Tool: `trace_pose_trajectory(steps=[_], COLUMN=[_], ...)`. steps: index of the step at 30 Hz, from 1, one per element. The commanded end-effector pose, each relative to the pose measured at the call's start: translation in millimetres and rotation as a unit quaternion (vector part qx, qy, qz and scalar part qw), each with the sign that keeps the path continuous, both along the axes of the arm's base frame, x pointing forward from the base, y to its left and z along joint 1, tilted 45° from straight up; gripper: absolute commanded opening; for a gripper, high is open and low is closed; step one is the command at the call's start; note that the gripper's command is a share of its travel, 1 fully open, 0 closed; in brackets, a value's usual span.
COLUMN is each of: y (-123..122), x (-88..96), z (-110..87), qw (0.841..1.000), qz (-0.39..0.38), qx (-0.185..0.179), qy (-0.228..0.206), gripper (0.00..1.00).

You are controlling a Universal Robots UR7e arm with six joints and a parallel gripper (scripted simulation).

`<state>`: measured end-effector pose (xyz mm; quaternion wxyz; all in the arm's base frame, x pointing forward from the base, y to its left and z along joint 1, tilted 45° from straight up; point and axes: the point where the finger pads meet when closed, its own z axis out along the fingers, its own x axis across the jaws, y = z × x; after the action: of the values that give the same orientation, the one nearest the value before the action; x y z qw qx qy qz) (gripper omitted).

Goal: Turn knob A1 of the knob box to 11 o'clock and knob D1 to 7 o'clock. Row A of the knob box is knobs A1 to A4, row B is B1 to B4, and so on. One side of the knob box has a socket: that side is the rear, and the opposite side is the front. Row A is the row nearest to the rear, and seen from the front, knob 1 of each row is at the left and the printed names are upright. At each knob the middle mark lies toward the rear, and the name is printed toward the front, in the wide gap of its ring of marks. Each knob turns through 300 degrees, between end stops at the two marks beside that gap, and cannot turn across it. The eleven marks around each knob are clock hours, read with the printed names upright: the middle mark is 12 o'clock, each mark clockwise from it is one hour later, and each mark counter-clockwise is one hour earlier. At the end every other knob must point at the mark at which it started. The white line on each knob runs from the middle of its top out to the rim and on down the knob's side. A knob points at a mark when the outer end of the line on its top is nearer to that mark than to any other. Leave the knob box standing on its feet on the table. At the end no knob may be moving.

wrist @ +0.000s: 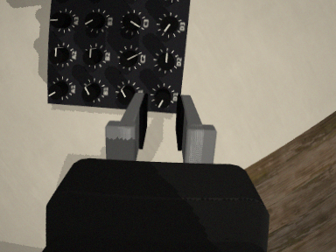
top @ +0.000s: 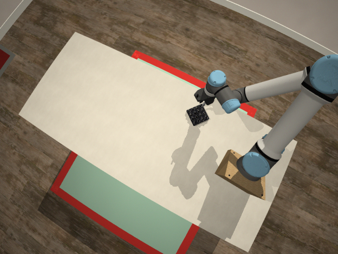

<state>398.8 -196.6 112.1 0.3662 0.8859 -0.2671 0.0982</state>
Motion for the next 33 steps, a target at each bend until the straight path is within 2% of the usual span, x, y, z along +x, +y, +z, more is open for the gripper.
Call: trace_pose_trajectory(steps=[1, 14, 33], y=[-3, -12, -15], x=[0.4, 0.3, 0.3], z=[-3.2, -13.0, -15.5], qw=[1.0, 1.0, 1.0], qz=[0.001, 0.001, 0.001], qx=[0.0, 0.0, 0.0], qy=[-0.001, -0.001, -0.001], gripper=[0.46, 0.46, 0.46])
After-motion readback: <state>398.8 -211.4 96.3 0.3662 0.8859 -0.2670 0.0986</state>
